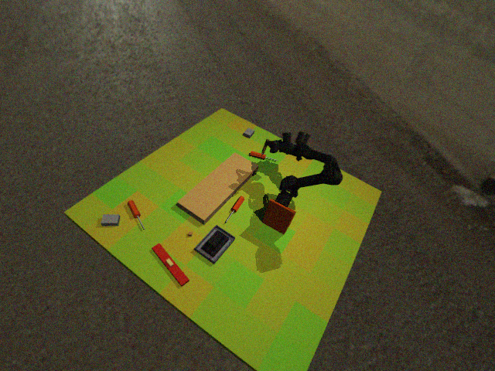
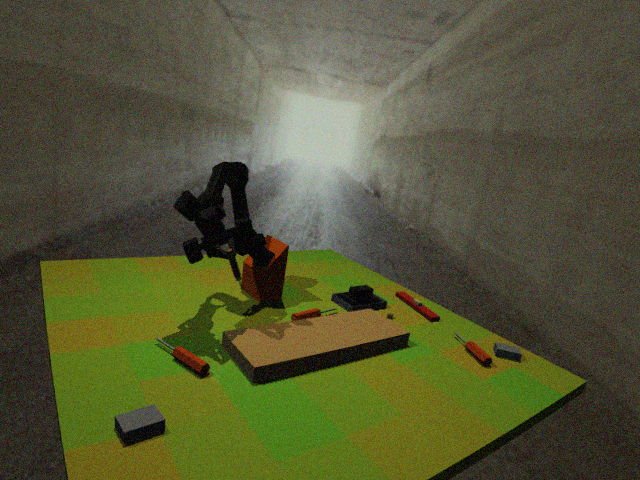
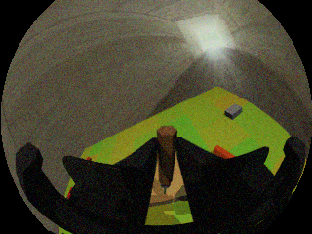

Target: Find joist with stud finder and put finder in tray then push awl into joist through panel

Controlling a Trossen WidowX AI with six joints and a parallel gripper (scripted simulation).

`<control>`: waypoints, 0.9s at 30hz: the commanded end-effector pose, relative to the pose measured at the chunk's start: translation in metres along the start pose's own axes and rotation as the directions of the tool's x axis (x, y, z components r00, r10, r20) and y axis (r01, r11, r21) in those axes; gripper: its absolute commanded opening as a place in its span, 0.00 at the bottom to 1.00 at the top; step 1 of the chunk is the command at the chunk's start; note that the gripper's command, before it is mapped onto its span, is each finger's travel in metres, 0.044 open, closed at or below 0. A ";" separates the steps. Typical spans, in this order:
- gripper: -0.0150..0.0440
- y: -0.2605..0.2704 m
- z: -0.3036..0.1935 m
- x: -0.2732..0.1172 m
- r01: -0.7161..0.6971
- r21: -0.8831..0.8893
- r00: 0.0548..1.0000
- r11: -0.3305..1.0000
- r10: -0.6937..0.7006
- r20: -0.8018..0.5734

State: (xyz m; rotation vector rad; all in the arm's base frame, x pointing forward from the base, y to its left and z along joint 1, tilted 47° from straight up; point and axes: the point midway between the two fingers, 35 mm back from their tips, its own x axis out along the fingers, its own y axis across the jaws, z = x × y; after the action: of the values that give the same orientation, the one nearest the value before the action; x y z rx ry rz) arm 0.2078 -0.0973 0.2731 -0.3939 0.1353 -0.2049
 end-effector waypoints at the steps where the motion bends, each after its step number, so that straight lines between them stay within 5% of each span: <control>1: 0.25 0.004 0.009 -0.004 -0.011 -0.142 0.998 0.990 0.019 0.056; 27: 0.25 0.029 -0.012 0.050 -0.350 -0.179 0.930 0.919 0.319 -0.183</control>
State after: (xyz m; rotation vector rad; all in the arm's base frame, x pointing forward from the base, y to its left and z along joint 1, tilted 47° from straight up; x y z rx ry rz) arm 0.2527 -0.0879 0.2502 -0.5480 0.3466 0.0840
